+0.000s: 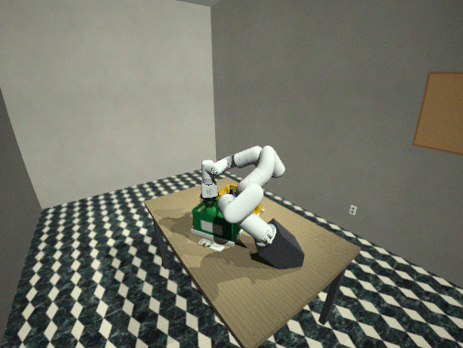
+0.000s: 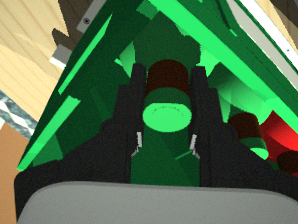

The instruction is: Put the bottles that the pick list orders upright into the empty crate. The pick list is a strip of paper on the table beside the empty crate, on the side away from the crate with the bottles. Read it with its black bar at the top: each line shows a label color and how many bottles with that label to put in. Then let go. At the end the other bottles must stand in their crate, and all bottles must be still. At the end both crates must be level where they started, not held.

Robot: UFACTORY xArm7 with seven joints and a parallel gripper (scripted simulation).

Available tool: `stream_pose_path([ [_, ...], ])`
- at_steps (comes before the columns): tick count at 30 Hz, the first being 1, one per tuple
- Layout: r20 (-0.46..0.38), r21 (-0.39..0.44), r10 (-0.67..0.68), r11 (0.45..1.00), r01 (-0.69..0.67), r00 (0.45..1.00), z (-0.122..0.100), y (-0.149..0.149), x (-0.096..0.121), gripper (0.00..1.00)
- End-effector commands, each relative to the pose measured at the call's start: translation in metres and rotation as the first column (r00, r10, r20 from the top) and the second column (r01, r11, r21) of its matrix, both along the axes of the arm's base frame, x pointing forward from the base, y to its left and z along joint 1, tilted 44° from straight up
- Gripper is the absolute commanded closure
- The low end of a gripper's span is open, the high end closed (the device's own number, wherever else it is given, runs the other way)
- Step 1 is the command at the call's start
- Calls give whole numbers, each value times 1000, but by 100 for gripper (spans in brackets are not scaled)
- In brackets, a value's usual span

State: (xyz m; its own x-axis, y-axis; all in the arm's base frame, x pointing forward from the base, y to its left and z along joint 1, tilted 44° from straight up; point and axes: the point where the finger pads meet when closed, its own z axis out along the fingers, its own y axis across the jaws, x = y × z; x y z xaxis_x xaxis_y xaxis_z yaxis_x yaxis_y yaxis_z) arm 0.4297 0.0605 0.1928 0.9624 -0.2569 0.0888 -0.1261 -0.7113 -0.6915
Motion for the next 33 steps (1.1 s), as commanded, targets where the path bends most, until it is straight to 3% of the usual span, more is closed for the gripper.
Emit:
stream_pose_path([
  [1,3,0,-3,1000,3,1000,-1,0,2,100],
  [27,3,0,-3,1000,3,1000,-4,4,3,100],
  [28,3,0,-3,1000,3,1000,-7,6,4,35],
  [33,3,0,-3,1000,3,1000,-7,6,4,35],
])
